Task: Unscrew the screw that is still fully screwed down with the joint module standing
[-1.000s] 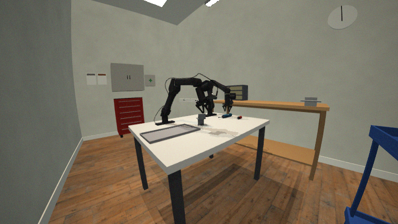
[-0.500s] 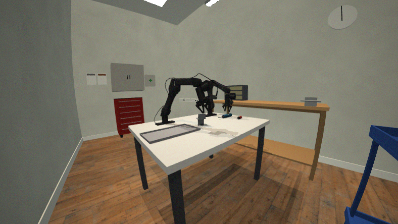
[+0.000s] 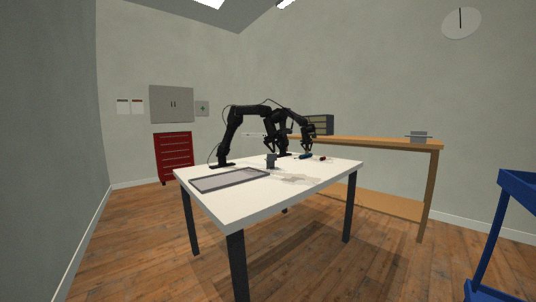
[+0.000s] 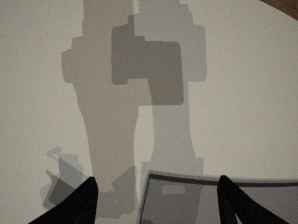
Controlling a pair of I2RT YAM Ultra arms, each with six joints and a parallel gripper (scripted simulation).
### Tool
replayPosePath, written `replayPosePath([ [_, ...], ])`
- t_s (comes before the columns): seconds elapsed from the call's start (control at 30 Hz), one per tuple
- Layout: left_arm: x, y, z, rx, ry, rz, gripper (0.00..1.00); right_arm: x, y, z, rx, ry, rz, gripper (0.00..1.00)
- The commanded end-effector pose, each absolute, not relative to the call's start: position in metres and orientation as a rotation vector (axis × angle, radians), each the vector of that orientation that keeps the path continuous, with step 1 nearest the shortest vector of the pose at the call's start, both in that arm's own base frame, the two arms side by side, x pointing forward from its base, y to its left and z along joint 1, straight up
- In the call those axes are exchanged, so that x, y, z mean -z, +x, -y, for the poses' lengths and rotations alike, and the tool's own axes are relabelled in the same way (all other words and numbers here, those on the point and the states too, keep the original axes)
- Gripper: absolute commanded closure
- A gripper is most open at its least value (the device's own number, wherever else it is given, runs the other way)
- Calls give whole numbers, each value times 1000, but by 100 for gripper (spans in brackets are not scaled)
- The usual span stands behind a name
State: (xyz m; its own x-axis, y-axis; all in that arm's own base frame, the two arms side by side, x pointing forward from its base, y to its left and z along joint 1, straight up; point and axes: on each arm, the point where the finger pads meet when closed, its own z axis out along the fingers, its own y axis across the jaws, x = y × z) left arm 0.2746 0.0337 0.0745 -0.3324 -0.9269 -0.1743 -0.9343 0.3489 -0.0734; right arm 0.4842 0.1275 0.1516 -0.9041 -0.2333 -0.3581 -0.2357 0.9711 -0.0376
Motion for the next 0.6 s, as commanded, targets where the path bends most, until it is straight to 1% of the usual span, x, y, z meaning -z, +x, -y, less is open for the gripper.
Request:
replayPosePath([
  [0.0, -93, 298, -35, -39, -1557, -2370, 35, -161, 484, -127, -13, -337, -2736, 14],
  [0.37, -106, 339, 8, -88, -1085, -2405, 35, -161, 484, -127, -13, -337, -2736, 14],
  [0.53, -106, 339, 1, -95, -1109, -2395, 35, -161, 484, -127, -13, -337, -2736, 14],
  [0.57, -114, 341, 14, -75, -1046, -2386, 35, -161, 484, -127, -13, -337, -2736, 14],
])
